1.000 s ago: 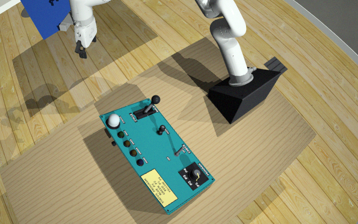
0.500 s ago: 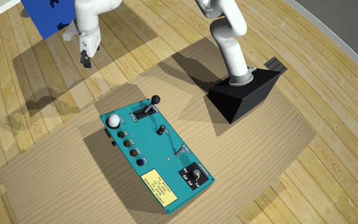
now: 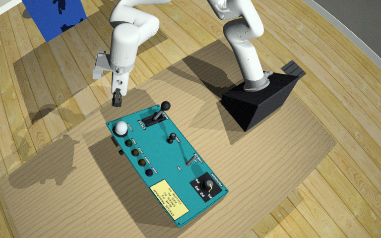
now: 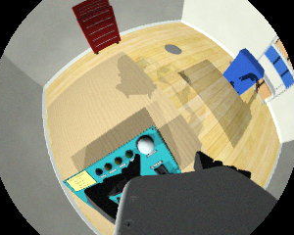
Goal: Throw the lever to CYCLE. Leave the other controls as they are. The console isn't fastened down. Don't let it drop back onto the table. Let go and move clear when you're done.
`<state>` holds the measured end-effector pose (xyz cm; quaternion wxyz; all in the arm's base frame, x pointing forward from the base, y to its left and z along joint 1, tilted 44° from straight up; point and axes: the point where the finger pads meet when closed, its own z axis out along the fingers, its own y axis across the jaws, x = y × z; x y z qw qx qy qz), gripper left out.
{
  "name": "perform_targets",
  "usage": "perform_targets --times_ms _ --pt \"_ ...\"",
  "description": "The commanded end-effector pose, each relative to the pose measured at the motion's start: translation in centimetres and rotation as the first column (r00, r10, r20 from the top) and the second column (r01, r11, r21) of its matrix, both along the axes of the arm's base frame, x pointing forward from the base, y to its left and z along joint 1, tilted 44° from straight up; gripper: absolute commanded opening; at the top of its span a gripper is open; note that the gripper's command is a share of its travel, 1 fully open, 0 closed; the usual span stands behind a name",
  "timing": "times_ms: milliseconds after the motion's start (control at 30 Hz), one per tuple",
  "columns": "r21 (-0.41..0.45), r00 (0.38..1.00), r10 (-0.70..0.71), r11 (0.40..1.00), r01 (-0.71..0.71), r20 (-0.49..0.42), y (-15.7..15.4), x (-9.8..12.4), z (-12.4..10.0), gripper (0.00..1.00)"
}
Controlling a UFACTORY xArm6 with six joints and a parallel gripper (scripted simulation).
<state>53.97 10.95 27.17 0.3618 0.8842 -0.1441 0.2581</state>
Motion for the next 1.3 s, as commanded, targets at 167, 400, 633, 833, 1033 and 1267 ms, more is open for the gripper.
perform_targets --times_ms 167,400,633,833,1033,1267 --pt "-0.029 0.99 0.135 0.99 -0.136 -0.041 5.4 -3.8 -8.7 1.0" --pt "-0.038 0.978 0.196 0.979 -0.198 -0.07 7.2 -6.4 -12.6 1.0" --pt "-0.047 0.944 0.302 0.949 -0.311 -0.133 9.1 -12.3 -19.6 1.0" --pt "-0.047 0.924 0.345 0.933 -0.357 -0.164 9.3 -15.3 -22.5 1.0" --pt "-0.045 0.887 0.407 0.903 -0.426 -0.219 8.9 -20.4 -26.6 1.0" --pt "-0.041 0.846 0.457 0.873 -0.485 -0.275 7.4 -25.4 -30.0 1.0"
